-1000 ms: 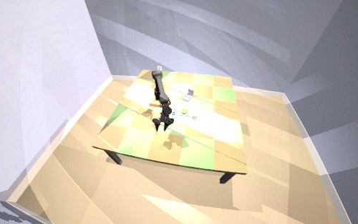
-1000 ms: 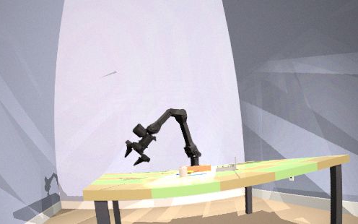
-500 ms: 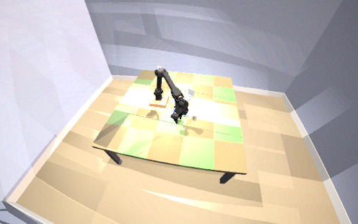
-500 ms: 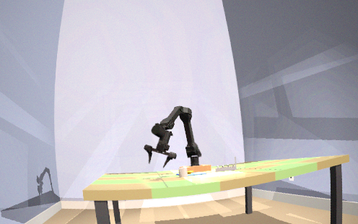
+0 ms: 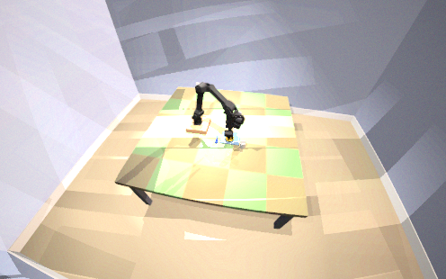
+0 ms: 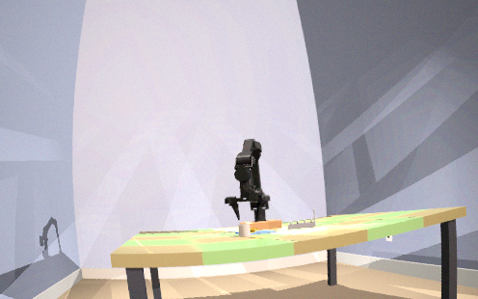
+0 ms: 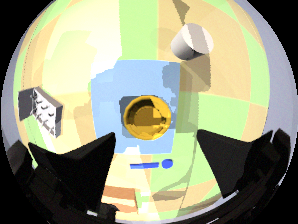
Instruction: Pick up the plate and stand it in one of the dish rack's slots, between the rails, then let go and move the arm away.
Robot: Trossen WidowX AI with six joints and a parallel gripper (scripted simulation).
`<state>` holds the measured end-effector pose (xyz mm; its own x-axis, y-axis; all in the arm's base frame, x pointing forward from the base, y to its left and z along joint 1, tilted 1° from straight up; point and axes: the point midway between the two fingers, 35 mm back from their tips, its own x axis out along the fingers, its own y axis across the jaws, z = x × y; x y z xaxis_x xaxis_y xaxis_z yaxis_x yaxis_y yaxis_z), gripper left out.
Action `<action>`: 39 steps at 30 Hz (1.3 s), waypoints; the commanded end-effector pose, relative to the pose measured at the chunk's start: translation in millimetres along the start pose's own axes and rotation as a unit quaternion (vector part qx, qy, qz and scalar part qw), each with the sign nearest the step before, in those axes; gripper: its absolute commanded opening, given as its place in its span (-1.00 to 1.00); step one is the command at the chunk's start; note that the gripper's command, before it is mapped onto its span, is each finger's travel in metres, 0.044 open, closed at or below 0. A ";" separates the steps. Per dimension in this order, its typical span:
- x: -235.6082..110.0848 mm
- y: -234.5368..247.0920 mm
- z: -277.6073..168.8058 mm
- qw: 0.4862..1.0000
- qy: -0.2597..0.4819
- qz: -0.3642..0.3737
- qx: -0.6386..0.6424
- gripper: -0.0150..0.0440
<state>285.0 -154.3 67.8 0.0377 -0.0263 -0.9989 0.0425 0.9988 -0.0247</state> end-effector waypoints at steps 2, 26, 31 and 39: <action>-1.3 6.3 -0.6 1.000 0.005 0.010 -0.001 0.86; 37.2 6.8 0.8 1.000 0.005 0.010 -0.001 0.86; 45.1 7.2 0.5 1.000 0.005 0.010 -0.001 0.86; 56.6 8.1 -0.5 1.000 0.005 0.011 -0.001 0.86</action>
<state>289.4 -149.6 17.2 0.0376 -0.0124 -0.9992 0.0359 0.9993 -0.0111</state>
